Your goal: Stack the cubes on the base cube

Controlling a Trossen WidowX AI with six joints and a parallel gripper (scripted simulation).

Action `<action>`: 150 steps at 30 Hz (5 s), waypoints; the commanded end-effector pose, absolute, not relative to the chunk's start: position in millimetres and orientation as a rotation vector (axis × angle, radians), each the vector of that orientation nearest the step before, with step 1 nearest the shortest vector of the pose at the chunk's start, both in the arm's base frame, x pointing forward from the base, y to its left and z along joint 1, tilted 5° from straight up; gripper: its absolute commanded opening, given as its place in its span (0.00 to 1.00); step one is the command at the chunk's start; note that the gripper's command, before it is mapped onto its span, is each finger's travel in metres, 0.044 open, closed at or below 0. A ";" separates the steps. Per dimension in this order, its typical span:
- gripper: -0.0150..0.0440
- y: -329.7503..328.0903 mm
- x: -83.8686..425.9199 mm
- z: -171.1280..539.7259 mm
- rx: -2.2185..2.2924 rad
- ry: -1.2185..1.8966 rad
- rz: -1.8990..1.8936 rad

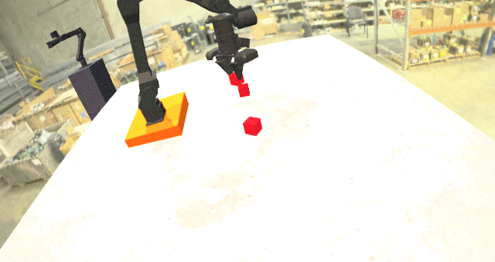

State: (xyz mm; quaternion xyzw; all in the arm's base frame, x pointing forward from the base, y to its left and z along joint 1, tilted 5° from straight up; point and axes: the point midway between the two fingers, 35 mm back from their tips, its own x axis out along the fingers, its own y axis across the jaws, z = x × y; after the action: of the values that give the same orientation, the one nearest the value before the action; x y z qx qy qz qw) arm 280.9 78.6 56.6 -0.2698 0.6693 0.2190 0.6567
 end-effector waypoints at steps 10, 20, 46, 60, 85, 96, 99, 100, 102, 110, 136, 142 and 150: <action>0.43 77.6 280.5 41.1 -0.616 1.520 0.505; 0.43 77.4 280.4 39.6 -0.611 1.521 0.500; 0.60 78.2 280.1 55.1 -0.615 1.522 0.501; 0.60 79.4 280.1 70.4 -0.615 1.522 0.501; 0.70 -75.6 307.9 117.6 -0.748 1.493 0.617; 0.70 -125.7 299.3 119.6 -0.790 1.486 0.648; 0.70 -128.4 299.8 92.8 -0.790 1.486 0.648; 0.70 -129.1 299.4 84.0 -0.790 1.487 0.648; 0.70 -129.8 298.4 72.4 -0.790 1.487 0.648; 0.70 -131.2 298.3 56.6 -0.790 1.487 0.648; 0.61 -134.3 298.2 23.4 -0.790 1.487 0.648; 0.43 -134.3 298.2 23.4 -0.790 1.487 0.648; 0.43 -133.8 300.9 40.0 -0.790 1.487 0.648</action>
State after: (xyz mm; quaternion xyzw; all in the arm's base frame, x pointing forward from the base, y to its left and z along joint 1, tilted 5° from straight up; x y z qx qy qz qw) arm 297.0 -132.9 29.2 -0.3388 0.6505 0.2866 0.6164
